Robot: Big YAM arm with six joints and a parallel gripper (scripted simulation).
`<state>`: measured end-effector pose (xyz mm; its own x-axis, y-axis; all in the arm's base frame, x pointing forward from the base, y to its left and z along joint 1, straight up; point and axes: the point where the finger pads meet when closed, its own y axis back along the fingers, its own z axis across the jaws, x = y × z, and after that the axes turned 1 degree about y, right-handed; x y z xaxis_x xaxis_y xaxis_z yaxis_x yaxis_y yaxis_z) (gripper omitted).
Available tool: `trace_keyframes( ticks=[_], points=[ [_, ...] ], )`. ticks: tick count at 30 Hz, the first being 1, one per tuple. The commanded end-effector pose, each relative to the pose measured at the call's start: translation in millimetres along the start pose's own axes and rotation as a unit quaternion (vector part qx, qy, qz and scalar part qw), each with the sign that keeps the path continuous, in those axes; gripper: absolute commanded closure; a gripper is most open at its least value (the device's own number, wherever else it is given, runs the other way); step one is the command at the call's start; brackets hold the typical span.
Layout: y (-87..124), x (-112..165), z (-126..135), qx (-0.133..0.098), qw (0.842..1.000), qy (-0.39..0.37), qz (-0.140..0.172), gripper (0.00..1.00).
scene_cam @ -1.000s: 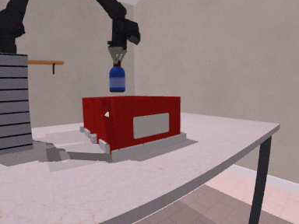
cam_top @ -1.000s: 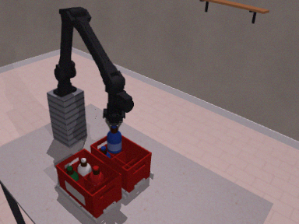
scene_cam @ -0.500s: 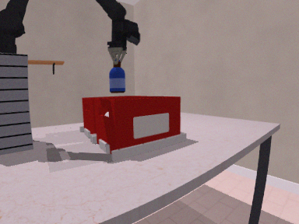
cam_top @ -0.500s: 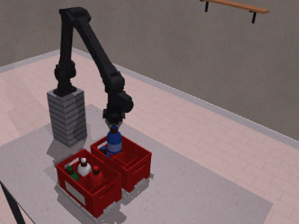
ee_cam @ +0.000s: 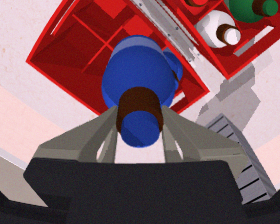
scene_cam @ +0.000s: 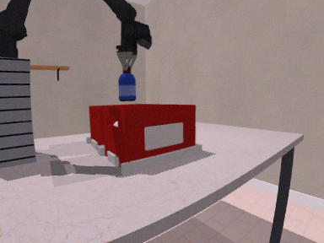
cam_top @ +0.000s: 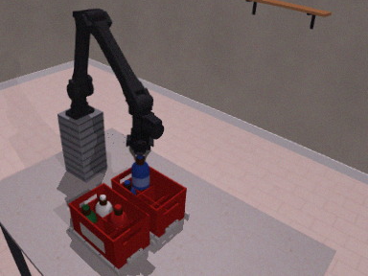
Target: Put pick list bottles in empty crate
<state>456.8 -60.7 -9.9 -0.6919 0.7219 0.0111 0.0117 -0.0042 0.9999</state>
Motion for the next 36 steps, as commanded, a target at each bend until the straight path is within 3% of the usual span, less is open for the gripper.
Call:
trace_keyframes(
  ticks=[1,36],
  points=[
    [26.4,-18.3,9.4,-0.024,0.999,-0.011,-0.032,1.00],
    [22.8,-20.0,9.5,-0.026,0.999,-0.010,-0.034,1.00]
  ],
)
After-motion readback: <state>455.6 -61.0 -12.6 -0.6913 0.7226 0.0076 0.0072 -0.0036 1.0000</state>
